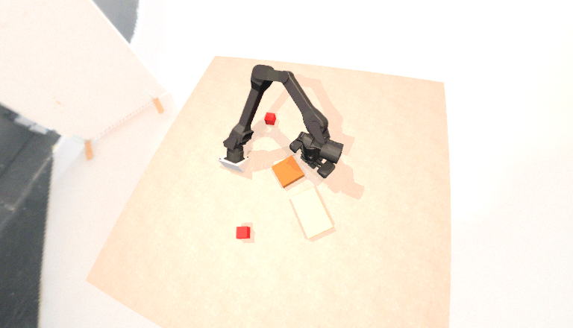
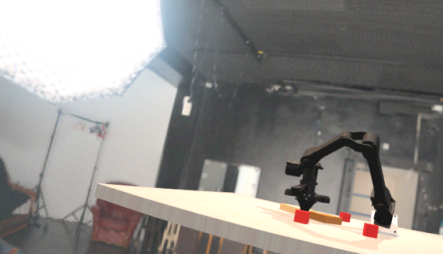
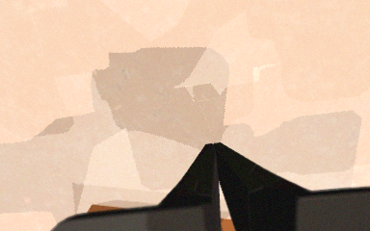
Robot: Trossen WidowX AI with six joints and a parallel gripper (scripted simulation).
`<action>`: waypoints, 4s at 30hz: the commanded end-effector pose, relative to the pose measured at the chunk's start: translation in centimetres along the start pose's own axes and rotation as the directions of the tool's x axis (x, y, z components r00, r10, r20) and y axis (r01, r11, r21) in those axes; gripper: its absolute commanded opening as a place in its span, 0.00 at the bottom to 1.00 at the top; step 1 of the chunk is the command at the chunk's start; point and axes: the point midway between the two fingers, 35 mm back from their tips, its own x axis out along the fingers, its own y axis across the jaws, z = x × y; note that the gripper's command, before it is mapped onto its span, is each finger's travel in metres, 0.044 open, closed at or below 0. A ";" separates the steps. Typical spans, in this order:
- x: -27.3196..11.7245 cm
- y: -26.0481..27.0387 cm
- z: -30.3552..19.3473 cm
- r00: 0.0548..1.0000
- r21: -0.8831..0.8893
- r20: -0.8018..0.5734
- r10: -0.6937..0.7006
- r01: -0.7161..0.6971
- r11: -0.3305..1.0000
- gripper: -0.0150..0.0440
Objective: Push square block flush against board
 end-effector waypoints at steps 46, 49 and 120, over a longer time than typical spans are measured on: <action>-6.2 7.2 -2.2 1.000 0.917 0.003 -0.001 -0.002 0.400 0.25; -6.1 7.9 -2.5 1.000 0.953 0.003 -0.001 -0.002 0.303 0.25; -0.3 6.3 -4.8 1.000 0.966 0.004 -0.001 -0.004 -0.258 0.25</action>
